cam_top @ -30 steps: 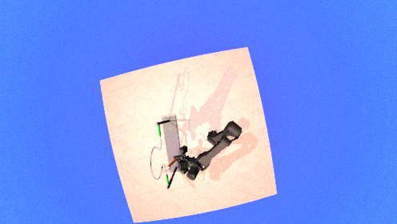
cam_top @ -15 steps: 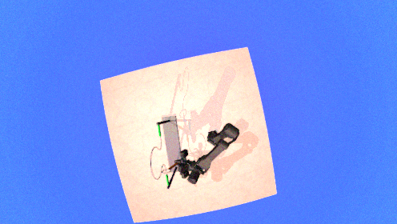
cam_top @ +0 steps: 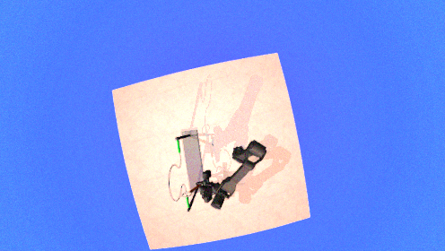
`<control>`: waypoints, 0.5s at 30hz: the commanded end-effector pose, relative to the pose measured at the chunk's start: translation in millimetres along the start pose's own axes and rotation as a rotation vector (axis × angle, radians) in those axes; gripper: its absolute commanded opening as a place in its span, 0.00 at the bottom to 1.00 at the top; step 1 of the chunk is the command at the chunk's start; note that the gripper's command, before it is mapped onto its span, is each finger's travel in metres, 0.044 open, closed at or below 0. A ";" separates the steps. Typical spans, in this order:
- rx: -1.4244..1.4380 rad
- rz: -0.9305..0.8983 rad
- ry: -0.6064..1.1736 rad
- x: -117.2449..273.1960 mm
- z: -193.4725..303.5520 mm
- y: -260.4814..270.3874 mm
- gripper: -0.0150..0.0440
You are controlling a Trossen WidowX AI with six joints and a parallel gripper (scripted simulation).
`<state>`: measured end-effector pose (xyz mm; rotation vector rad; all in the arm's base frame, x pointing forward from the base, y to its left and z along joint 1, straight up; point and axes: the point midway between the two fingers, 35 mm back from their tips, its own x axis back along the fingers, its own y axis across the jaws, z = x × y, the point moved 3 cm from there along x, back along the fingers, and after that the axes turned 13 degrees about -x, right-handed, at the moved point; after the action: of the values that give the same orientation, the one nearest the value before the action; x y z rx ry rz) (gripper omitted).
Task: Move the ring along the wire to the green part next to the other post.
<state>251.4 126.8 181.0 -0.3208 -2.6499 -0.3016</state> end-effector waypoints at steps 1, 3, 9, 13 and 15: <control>-0.011 0.000 -0.008 1.1 -2.3 5.2 0.00; -0.012 0.000 -0.009 1.4 -1.8 7.2 0.00; -0.012 0.001 -0.010 2.1 -0.4 13.0 0.00; -0.012 0.001 -0.011 2.5 0.5 16.9 0.00; -0.012 0.001 -0.011 2.8 1.0 18.9 0.00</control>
<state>252.5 141.8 181.1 -0.3232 -2.6526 -0.3029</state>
